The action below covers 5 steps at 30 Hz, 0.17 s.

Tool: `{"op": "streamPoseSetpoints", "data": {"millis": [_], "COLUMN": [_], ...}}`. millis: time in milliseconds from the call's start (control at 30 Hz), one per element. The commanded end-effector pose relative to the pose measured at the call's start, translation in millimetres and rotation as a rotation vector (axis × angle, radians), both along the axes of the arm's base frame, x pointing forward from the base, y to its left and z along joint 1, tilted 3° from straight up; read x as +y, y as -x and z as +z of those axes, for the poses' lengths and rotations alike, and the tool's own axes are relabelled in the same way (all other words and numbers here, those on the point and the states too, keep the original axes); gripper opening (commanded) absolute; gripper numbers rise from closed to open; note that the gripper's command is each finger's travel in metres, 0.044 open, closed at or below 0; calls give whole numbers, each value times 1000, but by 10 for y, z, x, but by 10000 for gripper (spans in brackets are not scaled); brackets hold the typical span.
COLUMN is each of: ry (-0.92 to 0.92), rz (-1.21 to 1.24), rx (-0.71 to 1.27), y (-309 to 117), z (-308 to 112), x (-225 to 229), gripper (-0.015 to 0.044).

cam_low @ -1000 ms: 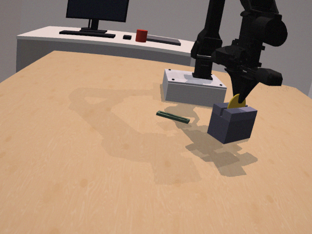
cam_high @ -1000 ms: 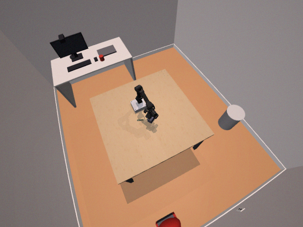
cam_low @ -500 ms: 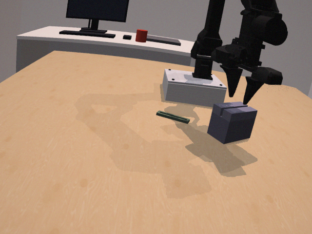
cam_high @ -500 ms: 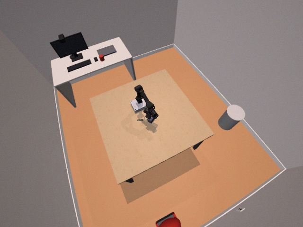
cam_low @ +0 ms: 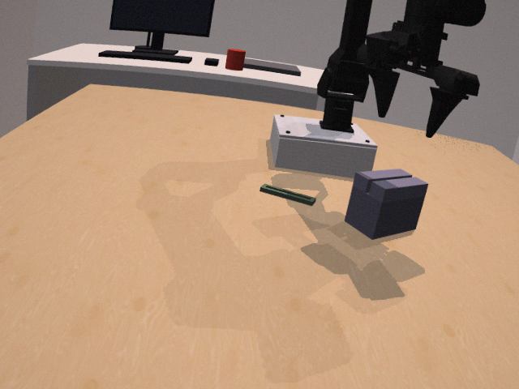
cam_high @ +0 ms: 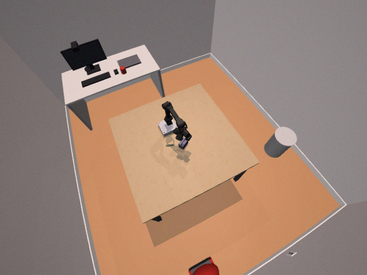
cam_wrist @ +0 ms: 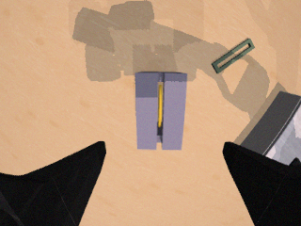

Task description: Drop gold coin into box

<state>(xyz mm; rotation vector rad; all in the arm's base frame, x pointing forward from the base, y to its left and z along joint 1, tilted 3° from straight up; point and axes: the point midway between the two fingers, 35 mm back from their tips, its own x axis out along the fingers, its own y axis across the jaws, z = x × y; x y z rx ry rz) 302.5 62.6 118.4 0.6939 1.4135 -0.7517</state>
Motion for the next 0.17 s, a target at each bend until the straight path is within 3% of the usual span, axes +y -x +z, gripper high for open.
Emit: {"op": "streamPoseSetpoints", "data": {"millis": [0,133], "ry": [2,2], "rz": [-5,-5], "rx": [12,12], "y": [17,17], "z": [-5,-5], "x": [-2,-2], "gripper": [440,440]}}
